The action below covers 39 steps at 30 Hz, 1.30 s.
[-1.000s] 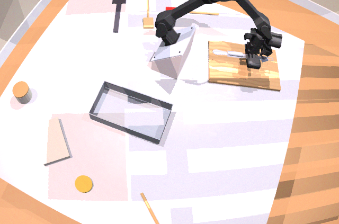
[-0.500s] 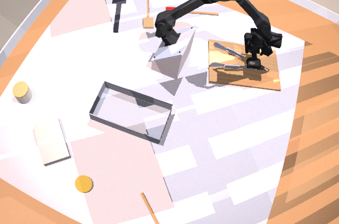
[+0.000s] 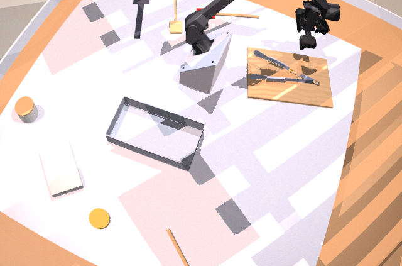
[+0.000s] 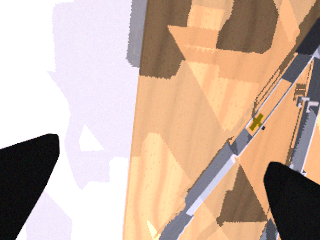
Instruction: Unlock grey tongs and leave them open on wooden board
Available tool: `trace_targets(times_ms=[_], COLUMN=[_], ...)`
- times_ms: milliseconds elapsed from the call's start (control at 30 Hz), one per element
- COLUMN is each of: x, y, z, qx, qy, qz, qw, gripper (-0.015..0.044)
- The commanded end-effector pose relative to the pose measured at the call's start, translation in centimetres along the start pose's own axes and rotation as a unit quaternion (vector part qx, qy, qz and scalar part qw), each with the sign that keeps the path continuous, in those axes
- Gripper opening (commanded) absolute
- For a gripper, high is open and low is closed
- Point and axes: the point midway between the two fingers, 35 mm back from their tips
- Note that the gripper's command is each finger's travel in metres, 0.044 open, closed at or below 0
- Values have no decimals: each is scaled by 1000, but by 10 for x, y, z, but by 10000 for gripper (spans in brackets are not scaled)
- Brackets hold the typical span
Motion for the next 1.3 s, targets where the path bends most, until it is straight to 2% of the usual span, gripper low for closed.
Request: trace_targets(times_ms=[0, 233, 533, 1267], x=[-29, -32, -86, -86], y=[53, 55, 51, 51], z=[2, 3, 5, 5], qx=[1, 0, -6, -6], qy=[3, 3, -25, -25], qz=[4, 4, -2, -2], qw=[1000, 1000, 1000, 1000], gripper=[440, 440, 440, 440])
Point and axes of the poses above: the point midway between the two fingers, 35 mm back from their tips, its own x axis out along the fingers, its own y axis across the jaws, z = x × y, and after that the axes turned 15 degrees about -x, right-handed
